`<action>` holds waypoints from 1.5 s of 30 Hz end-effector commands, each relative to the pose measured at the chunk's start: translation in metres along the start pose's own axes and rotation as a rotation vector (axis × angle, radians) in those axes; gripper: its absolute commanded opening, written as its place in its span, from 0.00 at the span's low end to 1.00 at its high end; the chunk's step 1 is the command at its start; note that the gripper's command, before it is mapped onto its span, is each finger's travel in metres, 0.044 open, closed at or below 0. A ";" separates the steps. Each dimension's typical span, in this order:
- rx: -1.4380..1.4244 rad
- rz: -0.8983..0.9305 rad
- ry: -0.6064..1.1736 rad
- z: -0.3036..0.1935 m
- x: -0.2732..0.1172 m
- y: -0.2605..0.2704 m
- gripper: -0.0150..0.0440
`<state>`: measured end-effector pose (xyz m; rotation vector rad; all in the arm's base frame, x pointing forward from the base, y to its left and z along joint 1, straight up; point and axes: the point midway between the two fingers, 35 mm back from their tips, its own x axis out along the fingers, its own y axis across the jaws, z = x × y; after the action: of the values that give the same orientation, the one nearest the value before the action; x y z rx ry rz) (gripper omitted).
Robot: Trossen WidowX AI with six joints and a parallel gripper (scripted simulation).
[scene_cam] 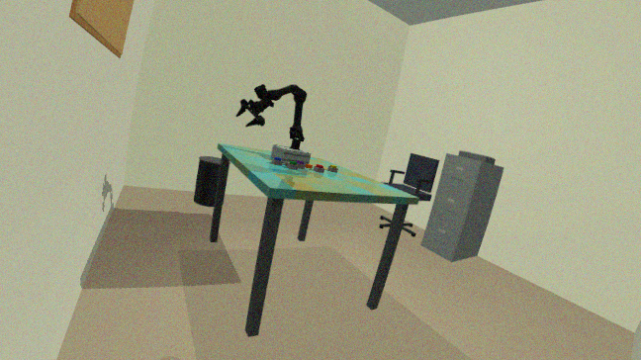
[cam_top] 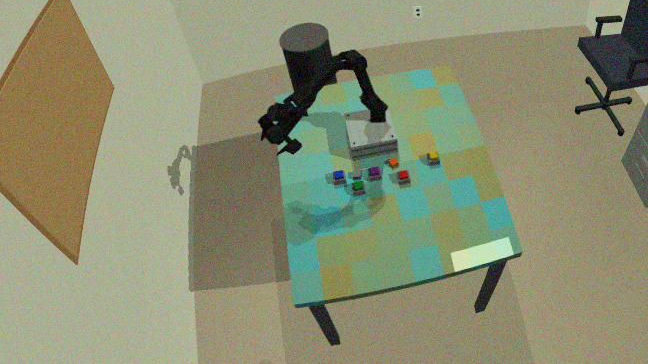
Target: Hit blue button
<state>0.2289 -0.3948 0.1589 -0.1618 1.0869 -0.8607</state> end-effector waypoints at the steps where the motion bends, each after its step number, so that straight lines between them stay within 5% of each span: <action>1: -0.193 0.229 0.085 -0.014 -0.015 0.075 0.93; 11: -0.615 0.705 0.302 -0.076 -0.092 0.203 0.93; 19: -0.623 0.715 0.308 -0.078 -0.095 0.205 0.93; 25: -0.623 0.715 0.308 -0.105 -0.052 0.235 0.67; 33: -0.623 0.715 0.308 -0.107 -0.050 0.236 0.31; 45: -0.623 0.715 0.308 -0.107 -0.049 0.237 0.29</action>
<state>0.2570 -0.1714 0.0217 -0.1407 1.5465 0.1131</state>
